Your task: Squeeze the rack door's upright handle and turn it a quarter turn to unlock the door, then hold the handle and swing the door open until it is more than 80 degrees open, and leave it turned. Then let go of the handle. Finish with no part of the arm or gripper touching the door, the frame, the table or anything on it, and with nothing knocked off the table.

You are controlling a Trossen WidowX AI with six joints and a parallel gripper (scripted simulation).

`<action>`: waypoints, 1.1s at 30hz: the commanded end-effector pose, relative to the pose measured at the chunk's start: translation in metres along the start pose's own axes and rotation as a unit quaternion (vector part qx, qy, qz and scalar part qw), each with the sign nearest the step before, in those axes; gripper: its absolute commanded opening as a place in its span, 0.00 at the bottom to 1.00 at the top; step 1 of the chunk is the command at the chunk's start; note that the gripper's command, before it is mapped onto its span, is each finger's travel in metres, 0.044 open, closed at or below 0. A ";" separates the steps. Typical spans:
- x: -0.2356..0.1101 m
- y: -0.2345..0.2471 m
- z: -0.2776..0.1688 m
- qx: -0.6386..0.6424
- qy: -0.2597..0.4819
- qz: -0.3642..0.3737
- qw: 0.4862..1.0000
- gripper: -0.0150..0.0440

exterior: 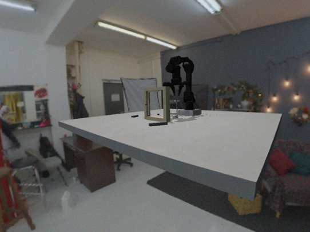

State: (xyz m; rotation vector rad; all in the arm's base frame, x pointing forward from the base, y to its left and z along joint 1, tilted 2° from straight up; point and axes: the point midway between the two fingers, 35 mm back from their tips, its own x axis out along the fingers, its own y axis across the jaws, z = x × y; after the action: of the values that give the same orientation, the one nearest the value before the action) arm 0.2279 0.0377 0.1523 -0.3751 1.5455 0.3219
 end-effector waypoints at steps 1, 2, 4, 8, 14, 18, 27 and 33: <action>0.000 0.005 0.002 0.030 -0.004 0.000 1.000 0.29; 0.000 0.007 0.003 0.036 -0.004 0.000 0.999 0.29; 0.000 0.011 0.004 0.049 -0.004 0.000 0.999 0.29; 0.000 0.018 0.006 0.073 -0.004 0.000 0.997 0.29; 0.000 0.028 0.010 0.110 -0.004 0.001 0.994 0.29; 0.000 0.036 0.013 0.137 -0.004 0.002 0.991 0.29; 0.000 0.051 0.022 0.194 -0.004 0.003 0.981 0.29; 0.000 0.062 0.029 0.236 -0.004 0.003 0.972 0.29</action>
State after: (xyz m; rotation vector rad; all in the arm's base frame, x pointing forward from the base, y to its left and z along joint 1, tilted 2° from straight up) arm 0.2257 0.1012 0.1501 -0.0386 1.5587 -0.0064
